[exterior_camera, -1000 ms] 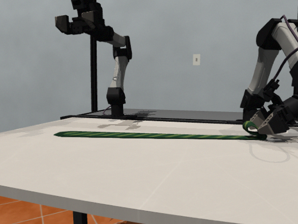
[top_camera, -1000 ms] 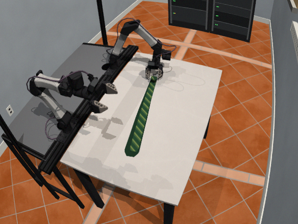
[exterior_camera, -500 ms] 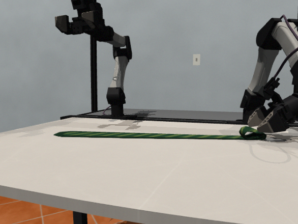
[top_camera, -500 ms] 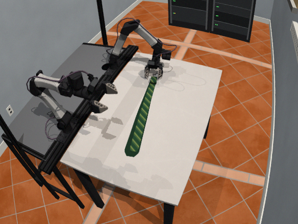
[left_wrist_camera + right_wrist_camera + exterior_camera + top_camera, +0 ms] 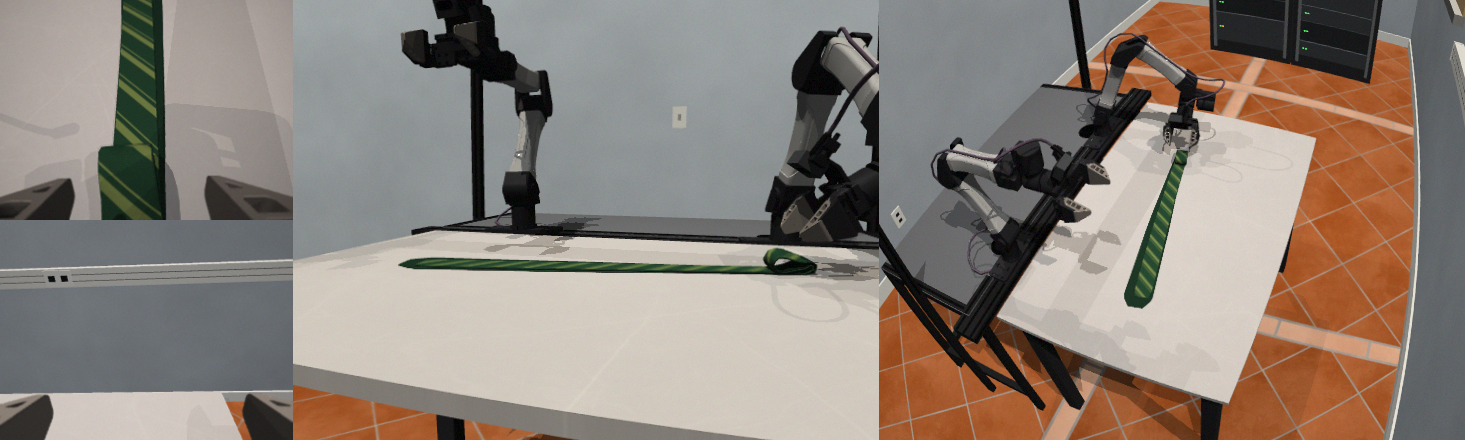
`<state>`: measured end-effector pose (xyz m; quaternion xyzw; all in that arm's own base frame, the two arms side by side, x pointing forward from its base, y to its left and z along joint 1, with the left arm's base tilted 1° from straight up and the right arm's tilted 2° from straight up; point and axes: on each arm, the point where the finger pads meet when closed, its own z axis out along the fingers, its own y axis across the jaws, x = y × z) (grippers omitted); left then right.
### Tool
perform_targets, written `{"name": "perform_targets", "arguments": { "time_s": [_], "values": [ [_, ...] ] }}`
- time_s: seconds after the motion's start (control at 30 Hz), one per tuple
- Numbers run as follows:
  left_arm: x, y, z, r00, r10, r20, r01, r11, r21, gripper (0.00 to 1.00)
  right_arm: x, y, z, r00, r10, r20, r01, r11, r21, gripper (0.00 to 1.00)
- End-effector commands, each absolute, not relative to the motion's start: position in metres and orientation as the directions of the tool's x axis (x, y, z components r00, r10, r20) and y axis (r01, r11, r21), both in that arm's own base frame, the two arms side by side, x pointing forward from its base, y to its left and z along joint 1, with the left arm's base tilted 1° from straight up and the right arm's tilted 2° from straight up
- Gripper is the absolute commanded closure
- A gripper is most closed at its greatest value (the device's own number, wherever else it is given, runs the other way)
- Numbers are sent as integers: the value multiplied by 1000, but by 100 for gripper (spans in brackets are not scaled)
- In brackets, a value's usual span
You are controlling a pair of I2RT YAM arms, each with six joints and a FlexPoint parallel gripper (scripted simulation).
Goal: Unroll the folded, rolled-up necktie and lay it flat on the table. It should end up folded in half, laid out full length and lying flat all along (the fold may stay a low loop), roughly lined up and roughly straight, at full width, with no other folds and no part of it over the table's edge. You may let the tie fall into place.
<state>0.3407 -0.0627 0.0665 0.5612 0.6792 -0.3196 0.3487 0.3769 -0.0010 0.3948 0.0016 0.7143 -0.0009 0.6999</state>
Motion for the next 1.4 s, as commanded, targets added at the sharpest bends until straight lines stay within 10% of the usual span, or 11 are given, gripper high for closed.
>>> {"name": "perform_targets", "arguments": {
  "time_s": [0.0,0.77,1.37],
  "values": [
    [346,-63,77,-123,652,-748,986,163,-20,29,377,-1,395,-20,1,-1000,3,1000,1,0],
    [350,-67,75,-146,927,346,986,163,-20,29,377,-1,395,-20,1,-1000,3,1000,1,0],
    [349,-67,36,-145,921,363,986,163,-20,29,377,-1,395,-20,1,-1000,3,1000,1,0]
  ]
}}
